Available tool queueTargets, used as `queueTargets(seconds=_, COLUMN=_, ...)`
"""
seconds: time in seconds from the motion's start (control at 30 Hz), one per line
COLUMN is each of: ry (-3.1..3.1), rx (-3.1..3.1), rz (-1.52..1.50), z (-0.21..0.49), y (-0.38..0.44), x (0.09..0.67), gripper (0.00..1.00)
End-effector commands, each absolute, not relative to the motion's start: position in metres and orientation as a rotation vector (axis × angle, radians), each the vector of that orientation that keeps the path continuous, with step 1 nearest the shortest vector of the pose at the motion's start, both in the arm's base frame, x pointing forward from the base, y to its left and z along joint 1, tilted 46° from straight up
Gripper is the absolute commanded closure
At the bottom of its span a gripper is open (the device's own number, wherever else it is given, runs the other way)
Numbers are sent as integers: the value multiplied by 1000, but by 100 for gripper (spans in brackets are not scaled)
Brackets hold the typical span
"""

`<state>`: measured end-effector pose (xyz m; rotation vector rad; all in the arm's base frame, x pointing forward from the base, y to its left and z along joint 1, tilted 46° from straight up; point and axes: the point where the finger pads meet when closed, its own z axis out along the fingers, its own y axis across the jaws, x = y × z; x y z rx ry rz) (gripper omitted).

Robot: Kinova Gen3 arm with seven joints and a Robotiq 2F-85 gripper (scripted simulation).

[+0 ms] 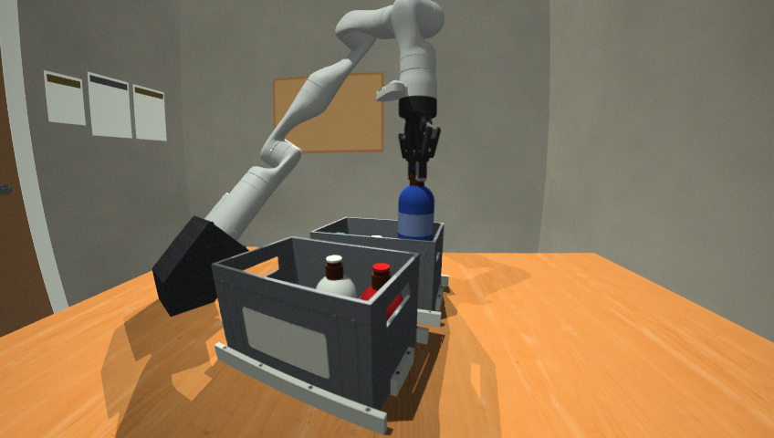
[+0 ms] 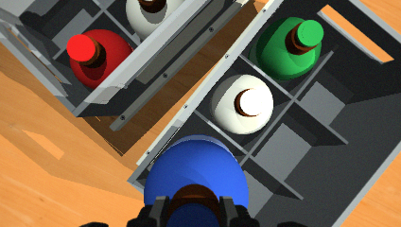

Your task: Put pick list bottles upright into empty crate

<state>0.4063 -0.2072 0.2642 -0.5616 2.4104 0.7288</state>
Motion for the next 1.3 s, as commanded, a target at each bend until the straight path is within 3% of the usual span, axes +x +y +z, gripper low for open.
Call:
queueTargets(seconds=0.0, ry=2402, rx=-567, rz=724, z=263, y=-206, x=410, gripper=90)
queueTargets(seconds=1.27, ry=2402, rx=-566, rz=724, z=240, y=-186, x=422, gripper=90)
